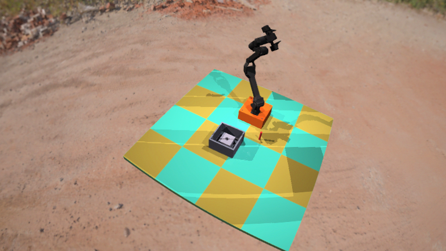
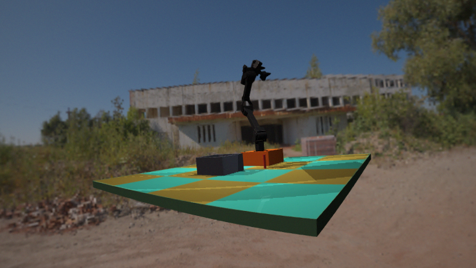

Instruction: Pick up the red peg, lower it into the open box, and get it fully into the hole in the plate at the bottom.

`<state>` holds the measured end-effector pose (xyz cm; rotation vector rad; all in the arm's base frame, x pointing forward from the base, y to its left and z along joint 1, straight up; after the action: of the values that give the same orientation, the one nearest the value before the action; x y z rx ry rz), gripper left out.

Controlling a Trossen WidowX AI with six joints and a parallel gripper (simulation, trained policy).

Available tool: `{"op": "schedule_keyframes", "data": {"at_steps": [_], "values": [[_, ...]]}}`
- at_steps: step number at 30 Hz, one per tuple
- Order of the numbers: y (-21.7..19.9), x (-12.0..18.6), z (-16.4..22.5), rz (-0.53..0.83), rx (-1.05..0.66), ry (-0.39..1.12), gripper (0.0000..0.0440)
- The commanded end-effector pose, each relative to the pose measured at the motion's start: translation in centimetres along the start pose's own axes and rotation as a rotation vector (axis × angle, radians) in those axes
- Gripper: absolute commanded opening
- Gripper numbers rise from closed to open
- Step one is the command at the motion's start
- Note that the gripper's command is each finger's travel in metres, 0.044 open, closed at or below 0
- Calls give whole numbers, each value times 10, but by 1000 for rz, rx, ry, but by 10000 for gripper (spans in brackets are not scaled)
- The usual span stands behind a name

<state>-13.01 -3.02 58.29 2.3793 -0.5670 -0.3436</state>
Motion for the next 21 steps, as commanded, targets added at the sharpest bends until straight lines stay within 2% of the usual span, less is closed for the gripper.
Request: {"op": "schedule_keyframes", "data": {"at_steps": [1, 2, 3, 21], "values": [[0, 0, -1, -15, -31, -5, 419], [0, -1, -3, -29, -63, -11, 439], [-1, -1, -5, -40, -95, -16, 440], [-15, 1, -45, -242, -675, -128, 440]]}}
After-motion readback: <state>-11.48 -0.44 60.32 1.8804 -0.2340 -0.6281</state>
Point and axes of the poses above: the point midway between the two fingers, 35 mm back from their tips, its own x axis back along the fingers, its own y axis across the jaws, z = x × y, the point moved 6 cm from there along x, back along the fingers, and after that the axes turned 7 degrees about x, right-handed, at the moved point
